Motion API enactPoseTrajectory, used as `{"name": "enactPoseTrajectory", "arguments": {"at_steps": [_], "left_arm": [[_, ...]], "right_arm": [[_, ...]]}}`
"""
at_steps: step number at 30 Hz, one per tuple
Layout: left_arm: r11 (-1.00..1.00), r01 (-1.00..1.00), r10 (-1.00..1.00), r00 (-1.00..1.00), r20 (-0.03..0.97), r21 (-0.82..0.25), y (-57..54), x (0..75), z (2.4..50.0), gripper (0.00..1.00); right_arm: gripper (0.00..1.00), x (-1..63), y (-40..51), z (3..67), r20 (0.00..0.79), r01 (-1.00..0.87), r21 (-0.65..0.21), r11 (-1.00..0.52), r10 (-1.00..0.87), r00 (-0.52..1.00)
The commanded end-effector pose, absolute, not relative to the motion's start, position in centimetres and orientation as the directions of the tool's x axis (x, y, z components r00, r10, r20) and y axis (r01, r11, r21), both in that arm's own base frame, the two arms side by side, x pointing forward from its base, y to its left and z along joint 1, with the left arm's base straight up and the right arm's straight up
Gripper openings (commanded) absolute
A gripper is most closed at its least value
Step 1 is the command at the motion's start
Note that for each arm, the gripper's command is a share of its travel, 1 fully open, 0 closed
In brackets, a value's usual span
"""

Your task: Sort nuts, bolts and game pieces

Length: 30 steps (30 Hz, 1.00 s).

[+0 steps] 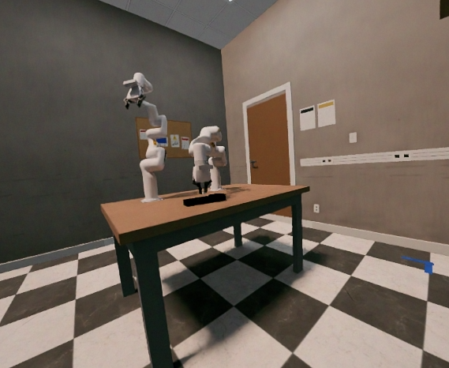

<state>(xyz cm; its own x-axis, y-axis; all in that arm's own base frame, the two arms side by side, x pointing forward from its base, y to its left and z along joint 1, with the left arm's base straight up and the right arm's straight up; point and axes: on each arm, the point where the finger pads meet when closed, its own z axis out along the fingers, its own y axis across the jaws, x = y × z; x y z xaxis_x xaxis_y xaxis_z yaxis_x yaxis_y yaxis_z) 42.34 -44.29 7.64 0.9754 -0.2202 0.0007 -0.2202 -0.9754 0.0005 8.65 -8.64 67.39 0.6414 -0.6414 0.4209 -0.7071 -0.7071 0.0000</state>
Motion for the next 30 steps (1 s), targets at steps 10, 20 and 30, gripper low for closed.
{"name": "enactPoseTrajectory", "arguments": {"at_steps": [10, 20, 30], "left_arm": [[-0.975, -0.220, -0.220, 0.975, 0.004, 0.003, -44.4, 42.4, 5.7, 0.21], [-0.975, -0.220, -0.220, 0.975, 0.004, 0.003, -44.4, 42.4, 3.8, 0.21], [-0.975, -0.220, -0.220, 0.975, 0.004, 0.003, -44.4, 42.4, 3.8, 0.21]], "right_arm": [[1.00, 8.7, -8.7, 67.4, 0.422, -0.707, 0.000, -0.707, -0.641, 0.641], [1.00, 8.7, -8.7, 67.4, 0.422, -0.707, 0.000, -0.707, -0.641, 0.641], [1.00, 8.7, -8.7, 67.4, 0.422, -0.707, 0.000, -0.707, -0.641, 0.641]]}}
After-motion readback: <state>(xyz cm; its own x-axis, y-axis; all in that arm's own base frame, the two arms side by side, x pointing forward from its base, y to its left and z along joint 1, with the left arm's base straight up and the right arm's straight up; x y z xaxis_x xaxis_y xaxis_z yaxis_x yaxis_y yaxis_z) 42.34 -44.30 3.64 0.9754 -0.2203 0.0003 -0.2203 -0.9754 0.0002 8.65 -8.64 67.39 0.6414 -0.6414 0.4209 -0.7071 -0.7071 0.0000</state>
